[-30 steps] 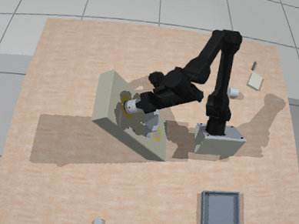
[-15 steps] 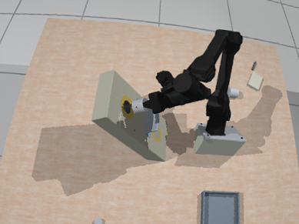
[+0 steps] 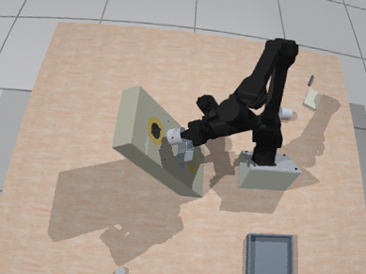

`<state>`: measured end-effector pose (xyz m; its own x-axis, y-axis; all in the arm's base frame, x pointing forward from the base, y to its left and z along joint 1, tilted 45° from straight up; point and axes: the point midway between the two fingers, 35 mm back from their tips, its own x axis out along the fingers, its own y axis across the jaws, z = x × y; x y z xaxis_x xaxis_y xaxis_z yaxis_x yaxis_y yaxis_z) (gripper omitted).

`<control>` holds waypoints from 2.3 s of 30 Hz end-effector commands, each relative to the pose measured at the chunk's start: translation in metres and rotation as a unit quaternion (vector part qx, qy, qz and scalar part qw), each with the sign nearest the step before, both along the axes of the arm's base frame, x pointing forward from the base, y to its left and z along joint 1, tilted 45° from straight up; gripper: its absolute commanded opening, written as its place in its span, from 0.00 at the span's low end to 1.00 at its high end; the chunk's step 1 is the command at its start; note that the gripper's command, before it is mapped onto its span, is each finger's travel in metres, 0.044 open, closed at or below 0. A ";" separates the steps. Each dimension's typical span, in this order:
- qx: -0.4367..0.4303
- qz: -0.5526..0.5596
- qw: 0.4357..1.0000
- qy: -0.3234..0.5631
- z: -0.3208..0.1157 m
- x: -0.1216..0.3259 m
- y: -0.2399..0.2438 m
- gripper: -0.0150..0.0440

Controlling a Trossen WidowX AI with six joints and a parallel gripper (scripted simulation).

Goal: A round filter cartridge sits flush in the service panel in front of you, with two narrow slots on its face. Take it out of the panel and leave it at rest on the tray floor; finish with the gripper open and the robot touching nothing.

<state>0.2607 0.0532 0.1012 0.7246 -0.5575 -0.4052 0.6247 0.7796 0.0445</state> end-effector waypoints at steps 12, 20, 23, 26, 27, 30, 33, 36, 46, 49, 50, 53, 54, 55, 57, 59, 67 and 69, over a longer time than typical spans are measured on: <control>-0.001 0.000 1.000 0.001 -0.019 -0.018 -0.016 0.39; -0.001 0.000 1.000 0.001 -0.019 -0.018 -0.016 0.43; 0.004 -0.002 1.000 -0.007 -0.021 -0.022 -0.020 0.43; 0.004 -0.002 1.000 -0.007 -0.010 -0.012 -0.011 0.43; 0.004 -0.002 1.000 -0.007 -0.003 -0.005 -0.005 0.43; 0.005 -0.002 1.000 -0.008 0.018 0.015 0.012 0.43; 0.005 -0.002 1.000 -0.008 0.028 0.024 0.020 0.43; 0.005 -0.002 1.000 -0.008 0.030 0.024 0.021 0.48; 0.013 -0.002 1.000 -0.014 0.084 0.032 0.074 0.92; -0.042 0.013 0.997 0.064 0.064 0.026 0.060 0.79; -0.078 0.024 0.990 0.119 0.051 0.021 0.051 0.77; -0.170 0.062 0.941 0.286 0.014 0.001 0.021 0.77; -0.194 0.076 0.917 0.340 0.003 -0.008 0.011 0.77; -0.211 0.087 0.895 0.383 -0.005 -0.015 0.003 0.77; -0.223 0.097 0.876 0.417 -0.011 -0.022 -0.003 0.77; -0.223 0.097 0.876 0.417 -0.011 -0.022 -0.003 0.77; -0.222 0.098 0.876 0.417 -0.018 -0.017 -0.010 0.77; -0.222 0.098 0.876 0.417 -0.020 -0.016 -0.012 0.77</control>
